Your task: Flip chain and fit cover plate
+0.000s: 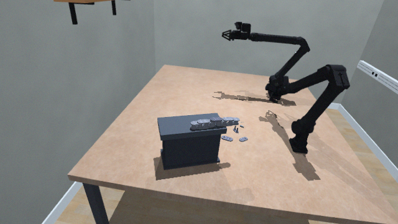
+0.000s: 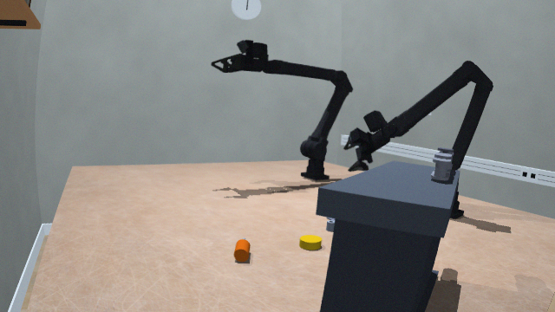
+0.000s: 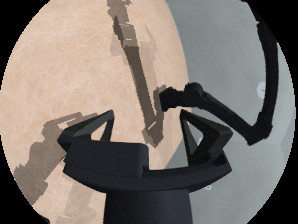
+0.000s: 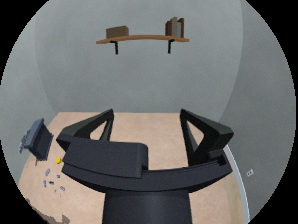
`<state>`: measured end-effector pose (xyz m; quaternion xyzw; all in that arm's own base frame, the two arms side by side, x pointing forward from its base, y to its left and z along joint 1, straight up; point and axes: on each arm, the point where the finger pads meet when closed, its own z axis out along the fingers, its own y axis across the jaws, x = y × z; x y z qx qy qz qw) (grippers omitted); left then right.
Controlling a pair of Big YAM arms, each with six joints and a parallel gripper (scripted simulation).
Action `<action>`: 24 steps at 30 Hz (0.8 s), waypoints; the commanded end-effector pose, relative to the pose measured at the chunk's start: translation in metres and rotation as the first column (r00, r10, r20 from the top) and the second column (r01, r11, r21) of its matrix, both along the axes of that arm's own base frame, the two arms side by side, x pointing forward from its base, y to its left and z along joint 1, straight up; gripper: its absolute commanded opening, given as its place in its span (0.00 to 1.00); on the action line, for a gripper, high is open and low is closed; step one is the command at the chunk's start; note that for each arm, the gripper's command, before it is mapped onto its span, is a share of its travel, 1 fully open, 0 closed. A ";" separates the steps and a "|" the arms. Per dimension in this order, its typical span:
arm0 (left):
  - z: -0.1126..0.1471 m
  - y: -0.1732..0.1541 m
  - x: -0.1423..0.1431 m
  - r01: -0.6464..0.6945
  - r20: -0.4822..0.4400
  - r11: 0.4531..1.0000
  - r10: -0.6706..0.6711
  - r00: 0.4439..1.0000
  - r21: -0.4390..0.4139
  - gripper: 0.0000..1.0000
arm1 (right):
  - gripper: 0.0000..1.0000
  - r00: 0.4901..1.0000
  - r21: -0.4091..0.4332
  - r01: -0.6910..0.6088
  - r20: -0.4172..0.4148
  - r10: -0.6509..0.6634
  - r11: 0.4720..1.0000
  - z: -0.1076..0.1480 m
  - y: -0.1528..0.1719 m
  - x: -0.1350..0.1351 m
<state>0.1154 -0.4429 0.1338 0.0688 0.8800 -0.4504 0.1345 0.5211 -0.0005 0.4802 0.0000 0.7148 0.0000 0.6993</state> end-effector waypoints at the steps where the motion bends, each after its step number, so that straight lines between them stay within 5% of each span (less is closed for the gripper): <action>1: 0.004 -0.002 0.001 0.000 0.003 1.000 0.000 1.000 -0.009 1.00 | 1.00 1.000 0.000 0.000 0.011 0.000 1.000 0.006 0.000 -0.001; 17: 0.004 -0.002 0.001 0.000 0.003 1.000 0.000 1.000 -0.009 1.00 | 1.00 1.000 0.000 0.000 0.011 0.000 1.000 0.006 0.000 -0.001; 18: 0.016 -0.011 0.003 0.000 0.009 0.999 0.000 1.000 -0.033 1.00 | 1.00 0.998 0.000 0.000 0.061 0.000 1.000 0.034 0.000 -0.003; 19: 0.053 -0.024 0.017 -0.011 0.048 0.994 0.017 0.999 -0.108 1.00 | 1.00 0.998 0.004 0.024 0.066 -0.024 1.000 0.036 -0.011 -0.004; 24: 0.038 -0.019 0.038 -0.025 0.080 0.999 0.028 0.996 -0.042 1.00 | 1.00 0.995 0.004 0.058 0.075 -0.058 0.998 0.042 -0.029 -0.005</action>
